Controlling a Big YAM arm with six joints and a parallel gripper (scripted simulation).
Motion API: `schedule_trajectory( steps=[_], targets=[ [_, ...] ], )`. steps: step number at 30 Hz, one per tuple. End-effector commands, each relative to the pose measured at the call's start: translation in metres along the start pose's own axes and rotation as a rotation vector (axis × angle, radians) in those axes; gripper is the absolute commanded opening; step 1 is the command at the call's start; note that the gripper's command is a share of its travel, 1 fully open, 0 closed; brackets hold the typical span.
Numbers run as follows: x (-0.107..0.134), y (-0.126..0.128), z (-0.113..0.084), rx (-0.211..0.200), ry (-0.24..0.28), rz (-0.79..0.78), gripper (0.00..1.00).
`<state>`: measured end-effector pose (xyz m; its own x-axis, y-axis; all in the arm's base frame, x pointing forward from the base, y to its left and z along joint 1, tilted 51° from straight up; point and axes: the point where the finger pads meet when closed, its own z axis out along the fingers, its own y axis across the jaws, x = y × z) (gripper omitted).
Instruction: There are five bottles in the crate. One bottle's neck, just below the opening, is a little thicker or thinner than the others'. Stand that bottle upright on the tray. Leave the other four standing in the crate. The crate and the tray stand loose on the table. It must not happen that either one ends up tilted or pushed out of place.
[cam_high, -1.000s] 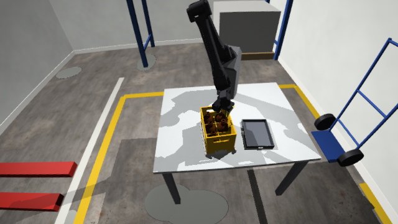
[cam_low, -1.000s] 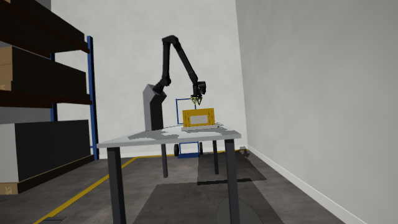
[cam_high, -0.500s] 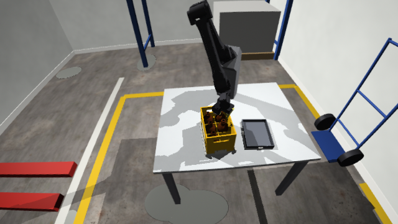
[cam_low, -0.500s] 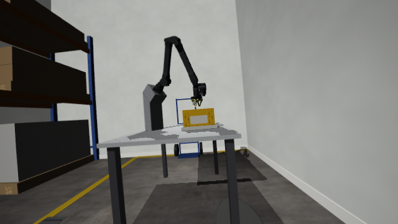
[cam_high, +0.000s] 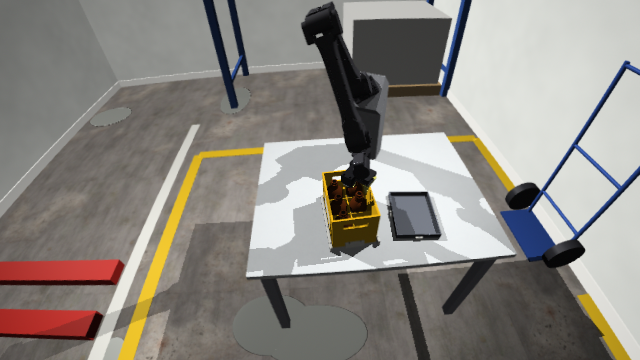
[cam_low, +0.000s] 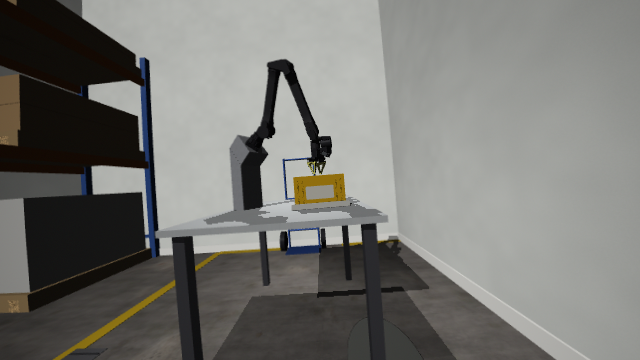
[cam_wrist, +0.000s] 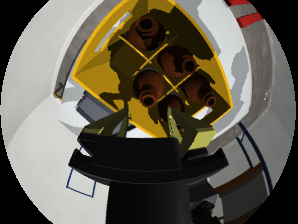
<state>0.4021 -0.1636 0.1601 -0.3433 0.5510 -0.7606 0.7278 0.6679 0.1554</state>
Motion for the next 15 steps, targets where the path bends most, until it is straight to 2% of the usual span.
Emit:
schedule_trajectory(
  steps=[1,15],
  targets=[
    [-0.0107,0.0004,0.0064,0.001,-0.014,0.004,0.61],
    [-0.0101,0.0,0.008,0.002,-0.013,0.005,0.61]
  ],
)
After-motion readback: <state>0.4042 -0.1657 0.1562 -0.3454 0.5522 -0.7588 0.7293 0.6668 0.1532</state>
